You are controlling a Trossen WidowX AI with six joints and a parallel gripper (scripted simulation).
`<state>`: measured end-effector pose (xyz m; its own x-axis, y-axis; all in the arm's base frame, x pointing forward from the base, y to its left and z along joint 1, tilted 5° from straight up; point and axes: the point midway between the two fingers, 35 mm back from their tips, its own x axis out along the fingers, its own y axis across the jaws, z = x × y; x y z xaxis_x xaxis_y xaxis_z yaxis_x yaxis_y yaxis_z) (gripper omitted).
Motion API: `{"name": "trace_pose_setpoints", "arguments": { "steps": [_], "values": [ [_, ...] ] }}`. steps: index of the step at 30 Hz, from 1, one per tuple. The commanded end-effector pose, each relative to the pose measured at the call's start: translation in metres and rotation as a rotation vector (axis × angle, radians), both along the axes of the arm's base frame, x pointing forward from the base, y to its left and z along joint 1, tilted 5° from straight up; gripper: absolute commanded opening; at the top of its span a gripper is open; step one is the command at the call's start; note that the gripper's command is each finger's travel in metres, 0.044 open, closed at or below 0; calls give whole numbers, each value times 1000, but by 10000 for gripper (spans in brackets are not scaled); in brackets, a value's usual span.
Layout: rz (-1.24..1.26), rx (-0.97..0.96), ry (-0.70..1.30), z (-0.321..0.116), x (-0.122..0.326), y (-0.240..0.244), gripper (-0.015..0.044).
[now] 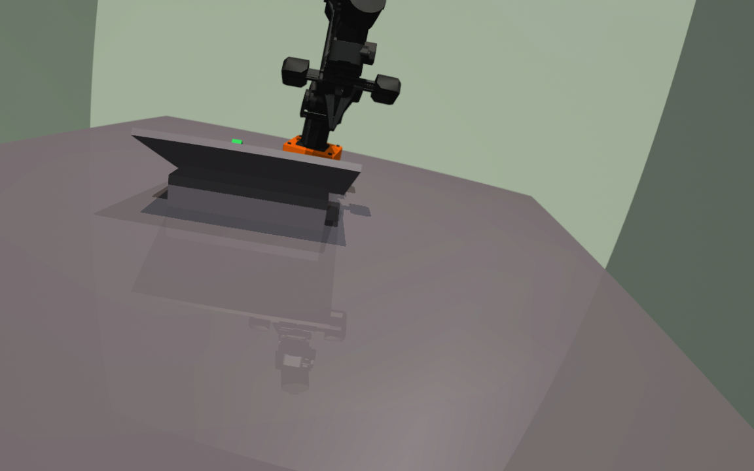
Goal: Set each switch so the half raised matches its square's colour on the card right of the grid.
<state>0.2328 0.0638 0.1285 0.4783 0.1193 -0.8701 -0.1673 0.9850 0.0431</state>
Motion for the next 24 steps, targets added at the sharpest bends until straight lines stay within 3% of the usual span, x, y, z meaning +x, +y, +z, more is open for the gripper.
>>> {"name": "trace_pose_setpoints", "arguments": {
  "steps": [1,11,24],
  "values": [
    [0,-3,6,4,3,-10,0],
    [0,-9,-1,9,29,-91,0],
    [1,-13,22,-21,47,-89,0]
  ]
}}
